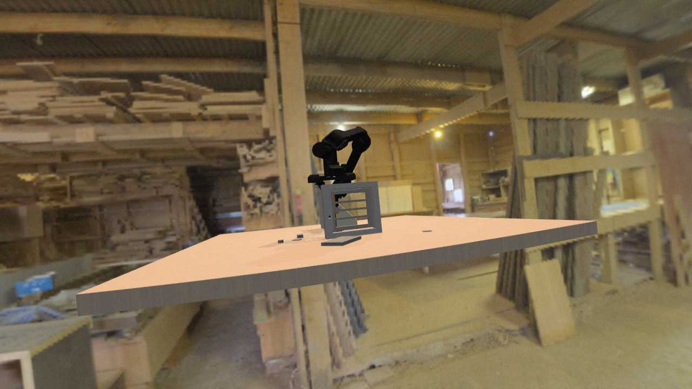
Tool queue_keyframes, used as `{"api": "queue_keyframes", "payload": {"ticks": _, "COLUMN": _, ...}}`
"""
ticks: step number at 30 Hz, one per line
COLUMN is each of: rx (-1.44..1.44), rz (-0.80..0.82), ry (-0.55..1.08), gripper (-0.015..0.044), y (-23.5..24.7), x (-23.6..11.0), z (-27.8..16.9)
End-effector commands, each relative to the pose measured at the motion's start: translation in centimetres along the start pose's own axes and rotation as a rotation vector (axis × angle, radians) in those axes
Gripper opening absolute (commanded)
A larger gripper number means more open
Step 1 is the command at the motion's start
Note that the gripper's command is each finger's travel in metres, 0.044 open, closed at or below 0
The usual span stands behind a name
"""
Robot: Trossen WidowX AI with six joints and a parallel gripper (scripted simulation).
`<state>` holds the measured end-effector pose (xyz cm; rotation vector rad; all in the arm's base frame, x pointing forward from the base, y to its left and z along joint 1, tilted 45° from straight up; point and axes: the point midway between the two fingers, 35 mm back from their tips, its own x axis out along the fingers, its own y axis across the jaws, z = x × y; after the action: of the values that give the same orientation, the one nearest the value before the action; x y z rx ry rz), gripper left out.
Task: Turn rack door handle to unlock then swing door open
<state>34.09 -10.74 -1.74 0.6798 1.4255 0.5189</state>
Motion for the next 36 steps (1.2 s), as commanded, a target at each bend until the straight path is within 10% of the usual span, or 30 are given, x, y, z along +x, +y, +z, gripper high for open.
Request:
{"api": "queue_keyframes", "payload": {"ticks": 1, "rx": 0.006, "rz": 0.006, "ry": -0.001, "gripper": 0.0282, "y": 0.09, "x": 0.62, "z": -0.14}}
{"api": "queue_keyframes", "payload": {"ticks": 9, "rx": 0.006, "rz": 0.006, "ry": -0.001, "gripper": 0.0098, "y": 0.09, "x": 0.65, "z": -0.14}}
{"api": "queue_keyframes", "payload": {"ticks": 36, "rx": 0.473, "rz": 0.006, "ry": 0.0, "gripper": 0.001, "y": 0.09, "x": 0.64, "z": -0.14}}
